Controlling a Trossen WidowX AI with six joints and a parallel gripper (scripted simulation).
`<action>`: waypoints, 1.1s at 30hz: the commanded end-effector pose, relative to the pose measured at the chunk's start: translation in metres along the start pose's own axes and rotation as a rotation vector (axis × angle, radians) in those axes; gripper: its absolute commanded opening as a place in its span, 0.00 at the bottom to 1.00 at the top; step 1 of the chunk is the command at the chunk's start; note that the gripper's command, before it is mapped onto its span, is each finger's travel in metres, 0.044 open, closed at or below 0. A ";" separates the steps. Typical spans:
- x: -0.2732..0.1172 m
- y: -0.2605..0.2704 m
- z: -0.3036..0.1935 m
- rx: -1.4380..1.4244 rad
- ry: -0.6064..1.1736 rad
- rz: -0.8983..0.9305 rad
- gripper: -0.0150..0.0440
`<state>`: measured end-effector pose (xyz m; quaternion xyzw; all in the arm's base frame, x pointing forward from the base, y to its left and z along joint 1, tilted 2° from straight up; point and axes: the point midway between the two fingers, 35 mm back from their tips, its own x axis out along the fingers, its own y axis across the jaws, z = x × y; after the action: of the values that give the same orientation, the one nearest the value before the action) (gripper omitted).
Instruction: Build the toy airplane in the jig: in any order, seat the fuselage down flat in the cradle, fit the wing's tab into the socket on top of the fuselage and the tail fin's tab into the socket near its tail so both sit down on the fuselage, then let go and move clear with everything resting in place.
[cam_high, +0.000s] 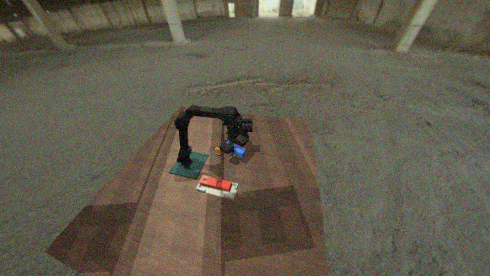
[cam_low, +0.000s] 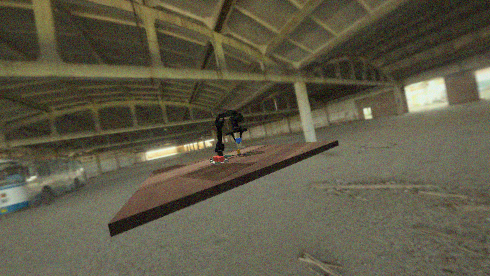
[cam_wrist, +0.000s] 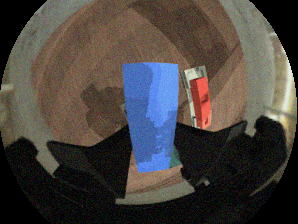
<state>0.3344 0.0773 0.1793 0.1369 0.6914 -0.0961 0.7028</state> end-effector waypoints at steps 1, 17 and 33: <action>0.002 -0.014 0.005 0.089 -0.004 -0.003 0.25; 0.011 -0.064 0.019 0.409 -0.008 -0.009 0.25; 0.020 -0.115 0.025 0.732 -0.012 -0.015 0.25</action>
<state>0.3246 -0.0269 0.1546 0.3533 0.6214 -0.3183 0.6226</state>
